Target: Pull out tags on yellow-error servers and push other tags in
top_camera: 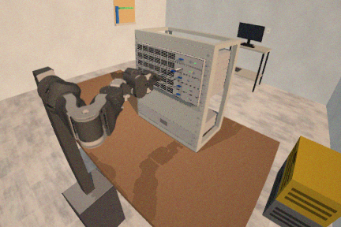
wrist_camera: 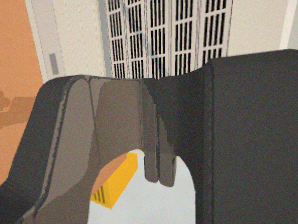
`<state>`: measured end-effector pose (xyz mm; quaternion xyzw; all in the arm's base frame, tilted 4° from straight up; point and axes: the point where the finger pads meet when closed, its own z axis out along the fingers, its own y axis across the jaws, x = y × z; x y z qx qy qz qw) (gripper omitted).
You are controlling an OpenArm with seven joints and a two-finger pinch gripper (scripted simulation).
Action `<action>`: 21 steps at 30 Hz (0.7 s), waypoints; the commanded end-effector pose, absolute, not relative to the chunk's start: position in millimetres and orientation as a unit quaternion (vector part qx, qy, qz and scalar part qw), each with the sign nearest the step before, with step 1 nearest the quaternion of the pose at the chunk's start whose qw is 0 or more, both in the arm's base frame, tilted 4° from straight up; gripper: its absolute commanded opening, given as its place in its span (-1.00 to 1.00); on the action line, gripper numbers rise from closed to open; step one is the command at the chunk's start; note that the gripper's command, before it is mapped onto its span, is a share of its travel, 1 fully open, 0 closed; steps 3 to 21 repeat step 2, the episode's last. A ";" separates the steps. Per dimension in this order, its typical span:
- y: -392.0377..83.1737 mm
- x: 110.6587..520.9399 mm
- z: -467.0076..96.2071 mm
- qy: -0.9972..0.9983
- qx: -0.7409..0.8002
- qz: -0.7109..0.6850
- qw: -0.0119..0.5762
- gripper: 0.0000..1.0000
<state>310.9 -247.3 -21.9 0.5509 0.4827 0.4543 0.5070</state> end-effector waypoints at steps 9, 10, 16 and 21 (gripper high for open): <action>-247.3 310.6 -21.9 0.482 0.550 0.455 0.508 -1.00; -247.3 310.6 -21.9 0.482 0.550 0.455 0.508 -1.00; -247.3 310.6 -21.9 0.482 0.550 0.455 0.508 -1.00; -247.3 310.6 -21.9 0.482 0.550 0.455 0.508 -1.00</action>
